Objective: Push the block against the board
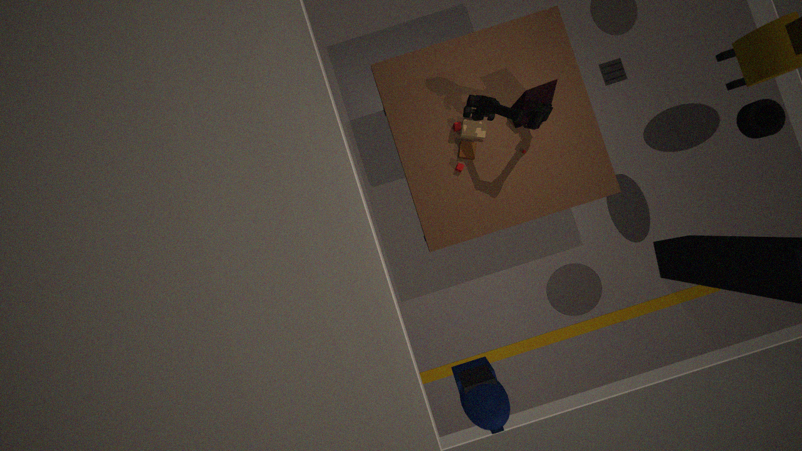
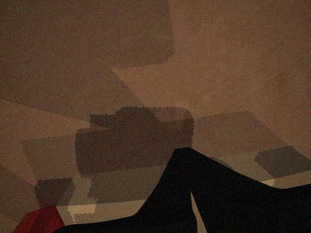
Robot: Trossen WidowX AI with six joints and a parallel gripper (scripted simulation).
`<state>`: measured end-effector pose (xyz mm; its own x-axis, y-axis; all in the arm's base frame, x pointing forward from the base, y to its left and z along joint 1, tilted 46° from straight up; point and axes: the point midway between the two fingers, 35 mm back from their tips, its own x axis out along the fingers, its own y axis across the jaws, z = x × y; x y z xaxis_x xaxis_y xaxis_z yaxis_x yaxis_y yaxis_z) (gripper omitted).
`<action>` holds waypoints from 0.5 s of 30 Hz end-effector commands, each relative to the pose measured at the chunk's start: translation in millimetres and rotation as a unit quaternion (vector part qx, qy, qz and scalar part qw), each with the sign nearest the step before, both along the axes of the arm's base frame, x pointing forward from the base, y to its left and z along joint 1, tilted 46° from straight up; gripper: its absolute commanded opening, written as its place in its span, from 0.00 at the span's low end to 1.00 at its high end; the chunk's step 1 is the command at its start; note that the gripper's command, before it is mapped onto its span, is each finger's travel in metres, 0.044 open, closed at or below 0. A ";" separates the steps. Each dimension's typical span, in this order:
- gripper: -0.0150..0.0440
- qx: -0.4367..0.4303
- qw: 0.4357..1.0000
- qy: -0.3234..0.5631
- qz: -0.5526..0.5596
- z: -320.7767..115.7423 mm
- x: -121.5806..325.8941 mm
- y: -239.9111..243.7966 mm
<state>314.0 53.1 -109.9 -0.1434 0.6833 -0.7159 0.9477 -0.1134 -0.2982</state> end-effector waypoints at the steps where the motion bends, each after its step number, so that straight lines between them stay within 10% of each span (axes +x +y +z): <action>1: 0.25 0.007 1.000 0.003 0.004 3.3 -0.7 9.8; 15: 0.25 0.009 1.000 0.003 0.004 11.5 1.7 19.3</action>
<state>317.5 61.7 -101.2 -0.1405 0.6842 -0.7156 0.9480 -0.1156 -0.2966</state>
